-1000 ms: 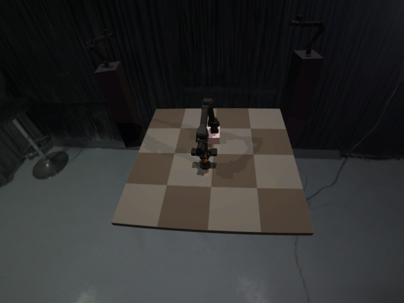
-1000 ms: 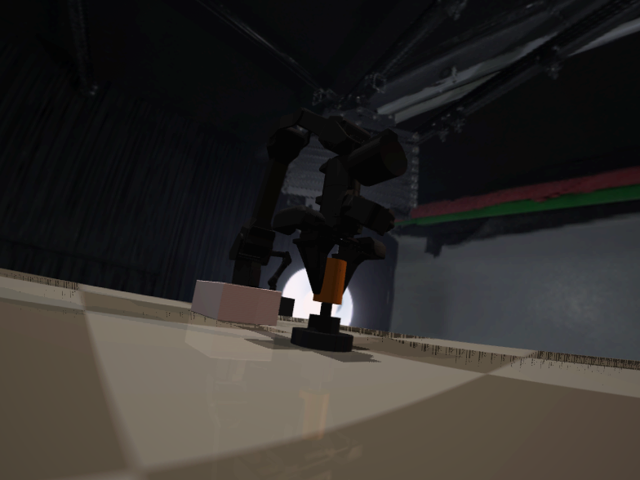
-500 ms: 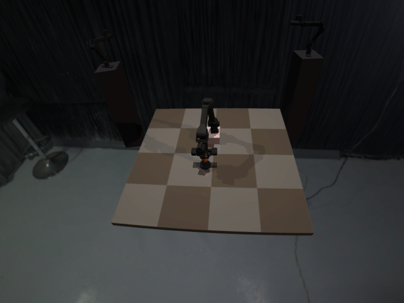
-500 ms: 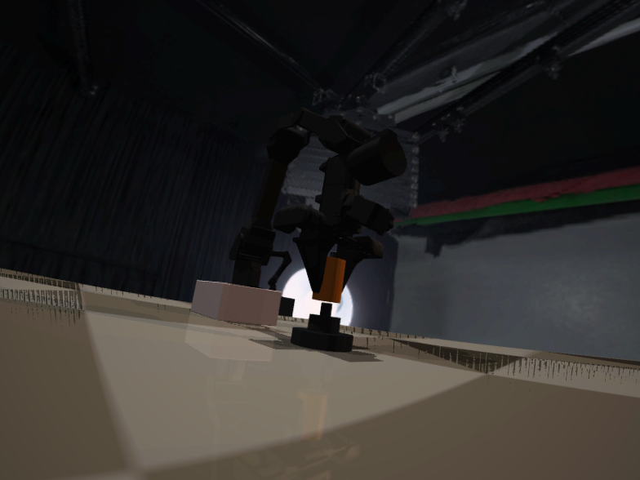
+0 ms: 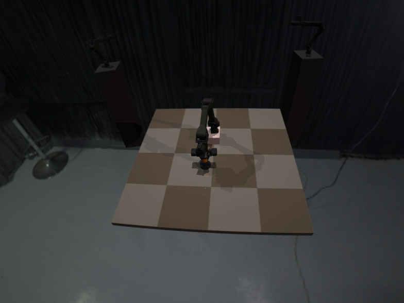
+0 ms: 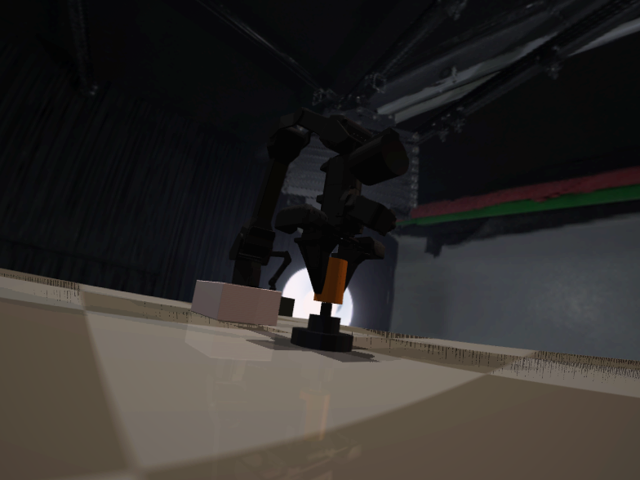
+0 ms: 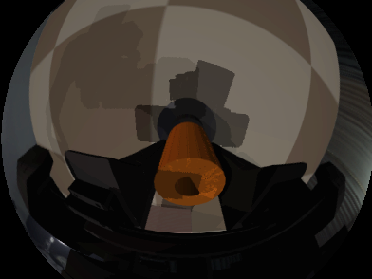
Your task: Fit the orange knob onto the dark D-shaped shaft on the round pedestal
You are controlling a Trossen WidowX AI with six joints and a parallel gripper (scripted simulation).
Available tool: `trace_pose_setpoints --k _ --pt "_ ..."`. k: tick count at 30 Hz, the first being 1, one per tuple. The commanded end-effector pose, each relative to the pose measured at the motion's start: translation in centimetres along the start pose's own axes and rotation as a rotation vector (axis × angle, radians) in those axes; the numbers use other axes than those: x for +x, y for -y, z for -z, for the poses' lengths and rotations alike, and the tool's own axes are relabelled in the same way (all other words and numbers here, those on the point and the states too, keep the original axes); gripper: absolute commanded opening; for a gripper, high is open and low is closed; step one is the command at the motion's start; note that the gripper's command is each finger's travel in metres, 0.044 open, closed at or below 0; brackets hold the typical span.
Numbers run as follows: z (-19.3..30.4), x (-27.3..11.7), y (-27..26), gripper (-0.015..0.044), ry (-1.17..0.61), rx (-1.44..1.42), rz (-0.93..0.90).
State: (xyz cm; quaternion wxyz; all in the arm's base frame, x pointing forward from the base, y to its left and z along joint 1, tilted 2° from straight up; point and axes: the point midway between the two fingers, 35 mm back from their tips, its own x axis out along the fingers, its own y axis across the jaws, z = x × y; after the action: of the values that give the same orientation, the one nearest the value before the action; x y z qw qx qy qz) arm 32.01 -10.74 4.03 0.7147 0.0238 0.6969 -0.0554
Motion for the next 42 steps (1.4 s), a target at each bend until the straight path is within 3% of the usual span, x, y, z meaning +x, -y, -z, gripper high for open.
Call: trace_pose_setpoints --k 1,42 --pt "-0.04 0.12 0.01 0.0 0.002 -0.004 0.0" --pt "0.27 0.15 -0.07 0.0 0.001 -0.057 0.0"
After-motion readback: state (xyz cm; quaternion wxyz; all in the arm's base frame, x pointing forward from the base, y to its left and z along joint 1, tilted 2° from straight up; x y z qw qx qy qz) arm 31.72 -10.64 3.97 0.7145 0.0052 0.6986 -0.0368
